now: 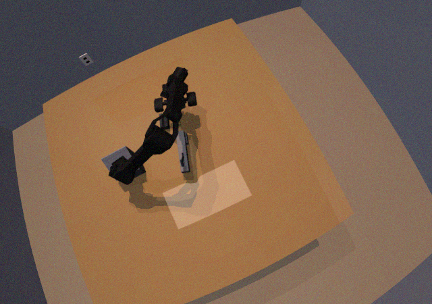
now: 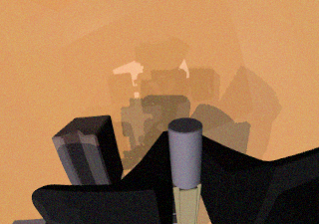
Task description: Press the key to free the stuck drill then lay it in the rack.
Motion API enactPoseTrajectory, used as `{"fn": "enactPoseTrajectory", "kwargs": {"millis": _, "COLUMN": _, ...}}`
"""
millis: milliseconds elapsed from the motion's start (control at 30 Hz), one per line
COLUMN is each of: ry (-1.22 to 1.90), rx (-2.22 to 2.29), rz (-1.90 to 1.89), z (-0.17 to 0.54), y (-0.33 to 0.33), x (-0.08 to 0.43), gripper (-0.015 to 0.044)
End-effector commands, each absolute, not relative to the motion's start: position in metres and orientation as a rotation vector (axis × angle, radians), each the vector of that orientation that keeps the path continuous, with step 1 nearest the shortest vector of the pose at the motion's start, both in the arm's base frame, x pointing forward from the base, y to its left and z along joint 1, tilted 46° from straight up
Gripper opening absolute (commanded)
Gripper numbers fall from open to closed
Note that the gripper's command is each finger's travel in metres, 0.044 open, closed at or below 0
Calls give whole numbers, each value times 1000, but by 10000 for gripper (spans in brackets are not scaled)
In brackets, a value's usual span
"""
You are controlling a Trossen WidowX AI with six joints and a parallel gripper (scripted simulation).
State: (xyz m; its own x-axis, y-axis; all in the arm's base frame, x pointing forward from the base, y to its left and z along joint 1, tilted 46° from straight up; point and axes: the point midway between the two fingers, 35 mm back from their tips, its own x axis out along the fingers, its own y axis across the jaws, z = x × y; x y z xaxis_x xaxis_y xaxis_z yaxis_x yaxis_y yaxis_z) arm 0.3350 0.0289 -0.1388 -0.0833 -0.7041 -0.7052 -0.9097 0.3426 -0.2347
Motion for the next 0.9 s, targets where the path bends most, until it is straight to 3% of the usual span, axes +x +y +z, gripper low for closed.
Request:
{"fn": "enactPoseTrajectory", "kwargs": {"millis": 0, "ry": 1841, "rx": -1418, "rz": 340, "z": -137, "y": 32, "x": 335, "gripper": 0}}
{"fn": "enactPoseTrajectory", "kwargs": {"millis": 867, "ry": 1841, "rx": -1417, "rz": 340, "z": -130, "y": 41, "x": 336, "gripper": 0}}
